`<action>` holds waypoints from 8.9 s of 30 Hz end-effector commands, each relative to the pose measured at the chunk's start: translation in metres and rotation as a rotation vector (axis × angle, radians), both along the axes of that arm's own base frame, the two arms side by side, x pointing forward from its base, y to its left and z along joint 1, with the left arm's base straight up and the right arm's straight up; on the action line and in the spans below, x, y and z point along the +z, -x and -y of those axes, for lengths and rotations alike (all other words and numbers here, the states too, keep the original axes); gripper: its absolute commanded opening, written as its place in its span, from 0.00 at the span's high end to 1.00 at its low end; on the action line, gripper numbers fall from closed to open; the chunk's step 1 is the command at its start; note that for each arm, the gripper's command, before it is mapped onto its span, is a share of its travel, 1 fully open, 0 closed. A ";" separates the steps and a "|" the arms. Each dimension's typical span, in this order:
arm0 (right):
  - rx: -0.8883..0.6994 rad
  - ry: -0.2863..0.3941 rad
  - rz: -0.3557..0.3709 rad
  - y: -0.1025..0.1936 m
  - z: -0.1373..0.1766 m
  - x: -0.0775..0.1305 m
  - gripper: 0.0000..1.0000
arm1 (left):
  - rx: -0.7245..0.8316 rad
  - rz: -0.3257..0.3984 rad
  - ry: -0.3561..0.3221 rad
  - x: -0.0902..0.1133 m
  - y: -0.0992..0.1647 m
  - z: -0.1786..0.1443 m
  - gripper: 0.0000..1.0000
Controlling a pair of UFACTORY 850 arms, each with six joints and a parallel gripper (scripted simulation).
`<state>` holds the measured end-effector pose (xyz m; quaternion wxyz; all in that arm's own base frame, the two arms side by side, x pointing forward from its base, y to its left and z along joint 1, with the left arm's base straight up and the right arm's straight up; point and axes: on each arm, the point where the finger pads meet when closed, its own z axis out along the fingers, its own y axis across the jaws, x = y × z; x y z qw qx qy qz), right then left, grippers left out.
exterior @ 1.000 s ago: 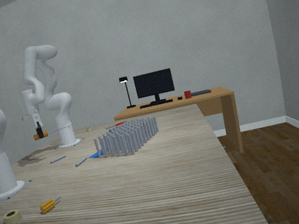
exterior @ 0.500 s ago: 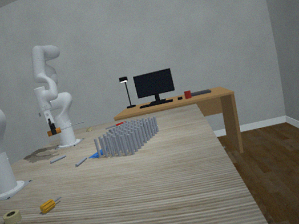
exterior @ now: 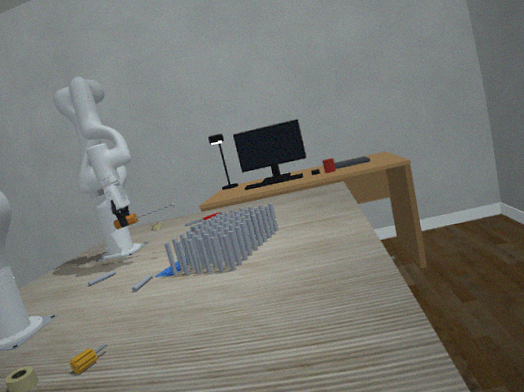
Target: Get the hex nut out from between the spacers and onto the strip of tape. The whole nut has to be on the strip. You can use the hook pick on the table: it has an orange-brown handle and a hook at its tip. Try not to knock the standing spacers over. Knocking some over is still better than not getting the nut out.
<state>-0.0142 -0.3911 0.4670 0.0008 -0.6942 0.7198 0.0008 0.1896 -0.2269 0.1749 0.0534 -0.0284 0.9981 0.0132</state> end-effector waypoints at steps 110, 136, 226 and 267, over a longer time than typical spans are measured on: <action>0.000 0.002 0.000 0.000 0.000 0.001 0.00 | -0.328 -0.112 0.012 -0.067 -0.093 -0.035 1.00; 0.000 0.002 0.000 0.000 0.000 0.001 0.00 | -0.328 -0.112 0.012 -0.112 -0.093 -0.035 1.00; 0.000 0.002 0.000 0.000 0.000 0.001 0.00 | -0.328 -0.112 0.011 -0.143 -0.093 -0.035 1.00; 0.000 0.002 0.000 0.000 0.000 0.001 0.00 | -0.328 -0.112 0.012 -0.143 -0.136 -0.023 1.00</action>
